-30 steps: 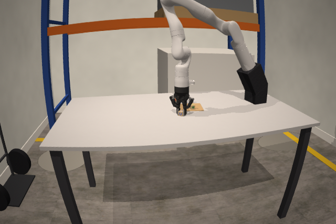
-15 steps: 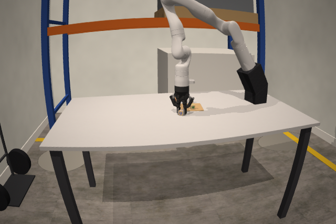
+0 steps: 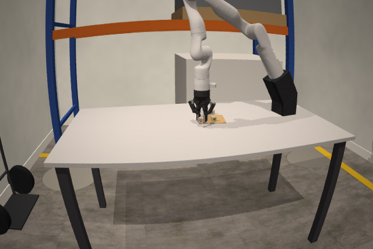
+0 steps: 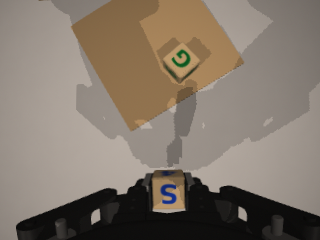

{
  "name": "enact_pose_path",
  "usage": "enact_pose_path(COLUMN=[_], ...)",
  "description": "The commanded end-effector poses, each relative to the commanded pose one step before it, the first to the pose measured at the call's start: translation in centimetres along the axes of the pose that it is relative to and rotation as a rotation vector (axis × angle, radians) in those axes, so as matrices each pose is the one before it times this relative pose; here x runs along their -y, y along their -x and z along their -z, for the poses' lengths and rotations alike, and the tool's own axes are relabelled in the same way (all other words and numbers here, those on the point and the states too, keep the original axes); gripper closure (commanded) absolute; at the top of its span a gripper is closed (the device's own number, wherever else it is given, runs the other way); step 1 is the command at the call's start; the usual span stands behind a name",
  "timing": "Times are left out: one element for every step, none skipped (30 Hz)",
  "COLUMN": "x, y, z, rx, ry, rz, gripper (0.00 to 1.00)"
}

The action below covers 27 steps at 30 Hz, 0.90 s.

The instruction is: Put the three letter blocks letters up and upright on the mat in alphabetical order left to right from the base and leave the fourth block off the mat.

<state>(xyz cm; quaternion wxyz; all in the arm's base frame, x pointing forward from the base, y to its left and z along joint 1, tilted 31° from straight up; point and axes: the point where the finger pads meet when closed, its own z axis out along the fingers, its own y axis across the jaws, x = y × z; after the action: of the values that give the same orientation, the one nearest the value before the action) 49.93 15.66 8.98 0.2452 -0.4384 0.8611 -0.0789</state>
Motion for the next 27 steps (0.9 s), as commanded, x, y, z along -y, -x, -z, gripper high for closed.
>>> enact_pose_path(x=[-0.132,-0.004,0.007,-0.01,0.002,0.0,-0.013,-0.003,0.009,0.011,0.0,0.0,-0.01,-0.007,-0.003,0.0,0.004,0.008,0.011,0.004,0.001,-0.002,0.0,0.001,-0.002,0.001,0.0], y=[0.734,-0.003,0.006,-0.01,0.002,-0.002,-0.015,-0.003,0.01,0.012,0.0,0.0,-0.013,-0.008,-0.004,0.001,0.005,0.01,0.013,0.004,0.001,-0.003,0.0,0.001,-0.002,0.001,0.0], z=[1.073,0.207,0.219,0.173,0.184,0.158,0.105,0.114,0.123,0.107,0.0,0.0,0.046,0.053,0.06,0.067,0.074,0.08,0.087,0.133,0.137,0.141,0.156,0.167,0.167,0.181,0.185], rx=[0.01432,-0.00011,0.00016,-0.00026,0.00006,-0.00002,-0.0004,-0.00007,0.00028,0.00035,0.0,0.0,-0.00024,-0.00015,-0.00007,0.00002,0.0001,0.00018,0.00025,0.00019,0.00003,-0.00013,-0.00001,0.00005,-0.00009,0.00003,0.00001], ry=[-0.00403,0.00015,-0.00022,0.00033,-0.00007,-0.00001,0.00045,0.00008,-0.00031,-0.00037,0.0,0.0,0.00033,0.00022,0.00011,-0.00001,-0.00013,-0.00025,-0.00037,-0.0001,-0.00002,0.00006,0.0,-0.00003,0.00005,-0.00002,-0.00001], rz=[0.00951,-0.00006,0.00009,-0.00012,0.00003,0.00002,-0.00014,-0.00002,0.0001,0.00009,0.0,0.0,-0.00017,-0.00011,-0.00005,0.00001,0.00007,0.00013,0.00018,-0.00012,-0.00002,0.00008,0.0,-0.00004,0.00007,-0.00003,-0.00001], gripper=[0.79,0.79,0.79,0.79,0.79,0.79,0.79,0.79,0.79,0.79,0.79,0.79,0.79,0.79,0.79,0.79,0.79,0.79,0.79,0.79,0.79,0.79,0.79,0.79,0.79,0.79,0.79])
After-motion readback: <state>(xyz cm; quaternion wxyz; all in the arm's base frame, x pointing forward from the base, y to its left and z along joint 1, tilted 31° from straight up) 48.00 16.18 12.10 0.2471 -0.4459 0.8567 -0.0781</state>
